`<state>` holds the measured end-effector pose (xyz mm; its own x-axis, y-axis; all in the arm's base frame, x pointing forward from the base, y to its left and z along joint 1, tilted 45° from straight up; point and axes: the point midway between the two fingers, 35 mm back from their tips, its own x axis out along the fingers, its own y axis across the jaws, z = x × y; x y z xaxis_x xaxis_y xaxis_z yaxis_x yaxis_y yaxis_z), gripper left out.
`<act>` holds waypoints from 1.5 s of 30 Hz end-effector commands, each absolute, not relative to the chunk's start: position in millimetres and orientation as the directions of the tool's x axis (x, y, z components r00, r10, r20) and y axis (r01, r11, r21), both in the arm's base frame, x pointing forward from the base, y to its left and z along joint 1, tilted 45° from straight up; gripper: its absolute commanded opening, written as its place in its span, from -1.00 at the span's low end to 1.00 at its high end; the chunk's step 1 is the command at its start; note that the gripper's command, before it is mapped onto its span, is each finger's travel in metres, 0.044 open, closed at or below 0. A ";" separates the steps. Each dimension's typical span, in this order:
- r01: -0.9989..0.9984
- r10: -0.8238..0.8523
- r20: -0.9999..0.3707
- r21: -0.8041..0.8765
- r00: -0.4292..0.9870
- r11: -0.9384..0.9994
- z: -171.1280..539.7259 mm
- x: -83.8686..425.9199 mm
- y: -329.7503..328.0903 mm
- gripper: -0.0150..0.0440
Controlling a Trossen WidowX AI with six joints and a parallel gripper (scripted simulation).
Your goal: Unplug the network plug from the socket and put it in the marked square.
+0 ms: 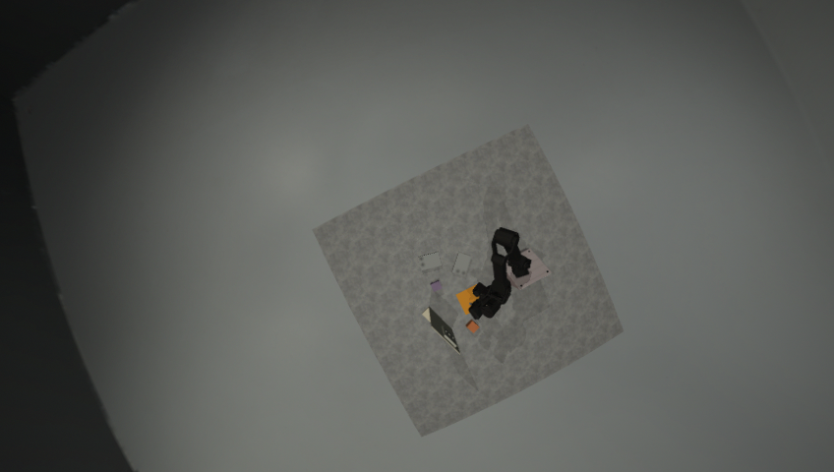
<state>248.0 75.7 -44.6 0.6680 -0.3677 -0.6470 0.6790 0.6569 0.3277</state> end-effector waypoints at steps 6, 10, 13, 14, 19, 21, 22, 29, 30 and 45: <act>0.683 -0.373 -0.651 0.316 0.661 0.658 -53.5 247.6 66.3 -0.49; 0.683 -0.373 -0.651 0.316 0.661 0.658 -56.3 248.1 63.4 -0.49; 0.683 -0.374 -0.651 0.316 0.661 0.659 -58.3 248.4 61.2 -0.49; 0.683 -0.374 -0.651 0.316 0.661 0.659 -58.9 248.5 60.4 -0.49; 0.683 -0.374 -0.650 0.315 0.661 0.659 -62.0 248.8 56.7 -0.49; 0.683 -0.374 -0.650 0.315 0.662 0.659 -63.2 248.9 55.1 -0.49; 0.682 -0.374 -0.650 0.315 0.662 0.659 -63.8 249.0 54.4 -0.49; 0.682 -0.375 -0.648 0.315 0.663 0.660 -67.6 249.2 49.0 -0.49; 0.682 -0.375 -0.648 0.315 0.663 0.660 -68.1 249.2 48.2 -0.49; 0.681 -0.376 -0.646 0.315 0.664 0.661 -71.3 251.1 44.1 -0.49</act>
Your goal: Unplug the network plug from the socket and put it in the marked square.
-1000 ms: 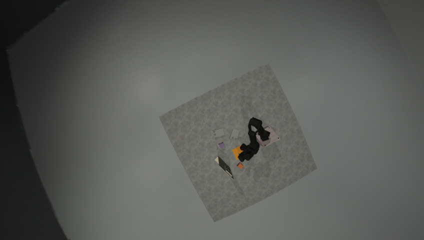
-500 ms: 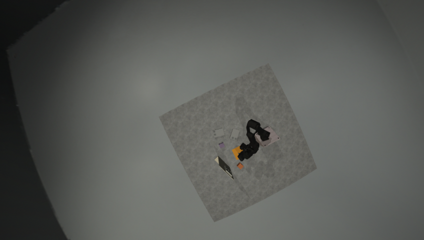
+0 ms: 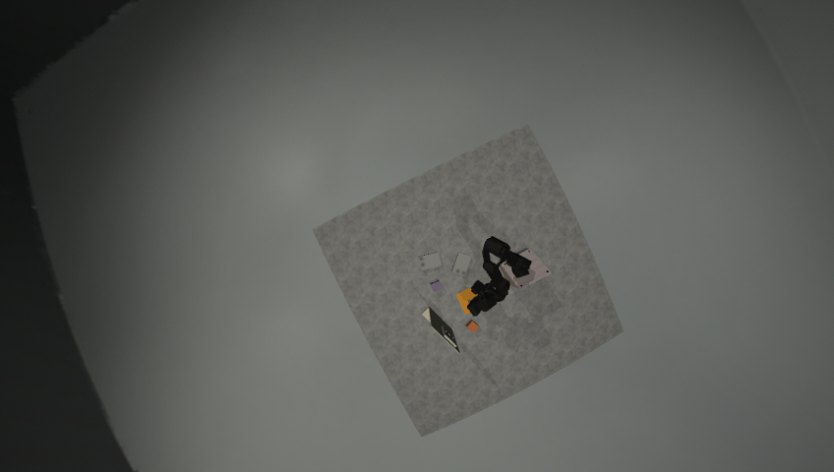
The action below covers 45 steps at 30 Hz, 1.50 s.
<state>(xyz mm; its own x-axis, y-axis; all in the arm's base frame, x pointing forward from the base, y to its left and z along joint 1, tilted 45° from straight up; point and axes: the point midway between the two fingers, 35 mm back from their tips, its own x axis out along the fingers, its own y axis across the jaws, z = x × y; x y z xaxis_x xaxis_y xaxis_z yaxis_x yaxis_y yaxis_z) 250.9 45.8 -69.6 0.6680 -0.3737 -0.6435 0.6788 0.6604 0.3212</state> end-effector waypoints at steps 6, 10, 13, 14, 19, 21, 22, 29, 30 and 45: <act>0.681 -0.376 -0.646 0.315 0.664 0.661 -72.3 252.1 43.1 -0.49; 0.679 -0.374 -0.644 0.321 0.668 0.661 -71.1 252.4 44.2 -0.49; 0.679 -0.374 -0.644 0.321 0.668 0.661 -71.1 252.4 44.2 -0.49; 0.679 -0.374 -0.644 0.321 0.668 0.661 -71.1 252.4 44.2 -0.49; 0.679 -0.374 -0.644 0.321 0.668 0.661 -71.1 252.4 44.2 -0.14; 0.679 -0.374 -0.644 0.321 0.668 0.661 -71.1 252.4 44.2 0.04; 0.679 -0.374 -0.644 0.321 0.668 0.661 -71.1 252.4 44.2 0.04; 0.679 -0.374 -0.644 0.320 0.667 0.660 -69.9 251.0 45.2 0.04; 0.679 -0.374 -0.644 0.320 0.667 0.660 -69.4 250.5 45.6 0.04; 0.681 -0.374 -0.647 0.318 0.664 0.660 -61.8 242.0 50.9 0.04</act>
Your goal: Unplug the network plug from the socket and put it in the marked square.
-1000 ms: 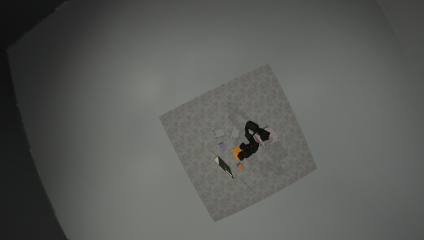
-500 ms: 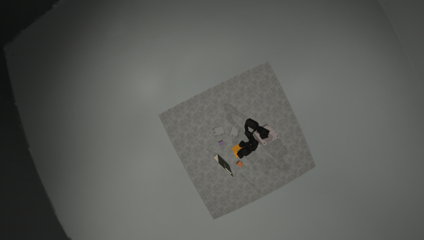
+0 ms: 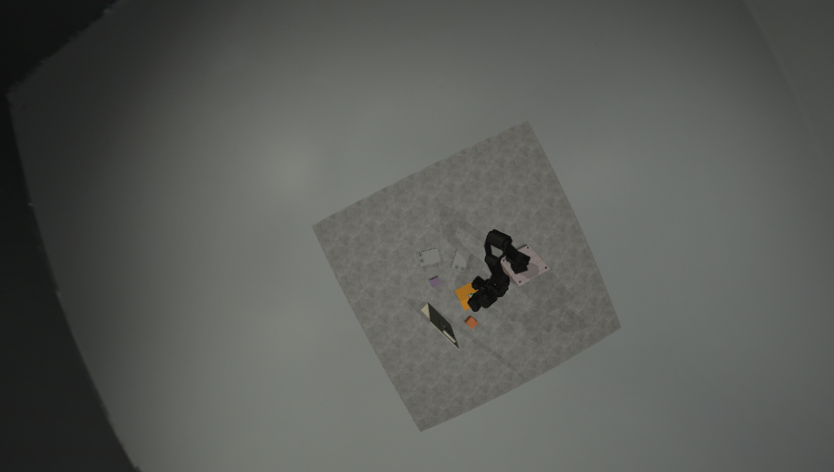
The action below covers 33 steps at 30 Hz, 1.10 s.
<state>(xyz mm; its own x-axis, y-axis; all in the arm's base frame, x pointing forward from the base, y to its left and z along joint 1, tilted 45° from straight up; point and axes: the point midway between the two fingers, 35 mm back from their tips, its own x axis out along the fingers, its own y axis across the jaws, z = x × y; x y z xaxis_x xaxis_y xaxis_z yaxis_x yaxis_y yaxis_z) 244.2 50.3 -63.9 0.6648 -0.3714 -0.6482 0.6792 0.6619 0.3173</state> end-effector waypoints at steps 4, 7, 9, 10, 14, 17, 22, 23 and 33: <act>0.681 -0.374 -0.648 0.318 0.664 0.660 -59.8 239.7 52.2 0.04; 0.681 -0.374 -0.648 0.317 0.664 0.660 -58.2 237.9 53.0 0.04; 0.681 -0.374 -0.648 0.317 0.664 0.660 -57.2 236.7 53.6 0.04; 0.681 -0.374 -0.648 0.317 0.664 0.660 -56.6 236.1 53.8 0.04; 0.681 -0.374 -0.648 0.317 0.664 0.660 -55.0 234.3 54.8 0.04; 0.682 -0.374 -0.649 0.317 0.663 0.660 -54.1 234.3 56.7 0.04; 0.683 -0.373 -0.651 0.316 0.661 0.659 -51.9 234.2 60.9 0.04; 0.683 -0.373 -0.651 0.316 0.661 0.659 -51.4 234.1 61.7 0.04; 0.684 -0.372 -0.654 0.316 0.659 0.657 -46.3 233.4 69.8 0.04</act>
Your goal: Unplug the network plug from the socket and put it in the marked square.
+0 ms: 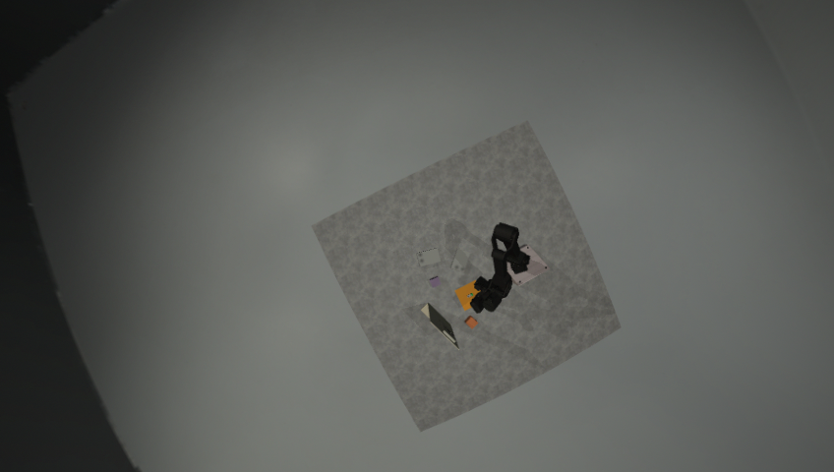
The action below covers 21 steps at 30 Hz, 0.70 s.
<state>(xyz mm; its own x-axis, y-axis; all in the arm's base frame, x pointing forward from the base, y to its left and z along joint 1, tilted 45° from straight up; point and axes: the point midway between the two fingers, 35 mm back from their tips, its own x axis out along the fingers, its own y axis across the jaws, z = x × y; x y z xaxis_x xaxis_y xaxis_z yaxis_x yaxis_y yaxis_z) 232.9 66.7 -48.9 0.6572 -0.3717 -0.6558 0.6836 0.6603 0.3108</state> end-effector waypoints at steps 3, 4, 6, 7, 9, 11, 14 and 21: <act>0.685 -0.371 -0.655 0.316 0.658 0.657 -44.5 233.0 72.2 0.04; 0.685 -0.371 -0.655 0.316 0.658 0.657 -44.0 232.9 73.0 0.04; 0.685 -0.371 -0.655 0.315 0.658 0.657 -42.7 232.6 74.6 0.04; 0.685 -0.371 -0.656 0.315 0.658 0.657 -42.1 232.5 75.4 0.04; 0.685 -0.371 -0.656 0.315 0.657 0.657 -40.8 232.2 76.9 0.04; 0.685 -0.371 -0.656 0.315 0.657 0.656 -39.5 231.9 78.5 0.04; 0.686 -0.371 -0.657 0.315 0.657 0.656 -37.5 231.3 80.7 0.04; 0.686 -0.371 -0.657 0.315 0.656 0.656 -32.5 229.9 86.0 0.04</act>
<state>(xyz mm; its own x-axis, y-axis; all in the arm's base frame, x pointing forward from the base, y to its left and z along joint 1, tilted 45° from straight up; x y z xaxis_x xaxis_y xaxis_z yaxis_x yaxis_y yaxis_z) 230.0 83.1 -35.8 0.6541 -0.3707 -0.6594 0.6857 0.6586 0.3100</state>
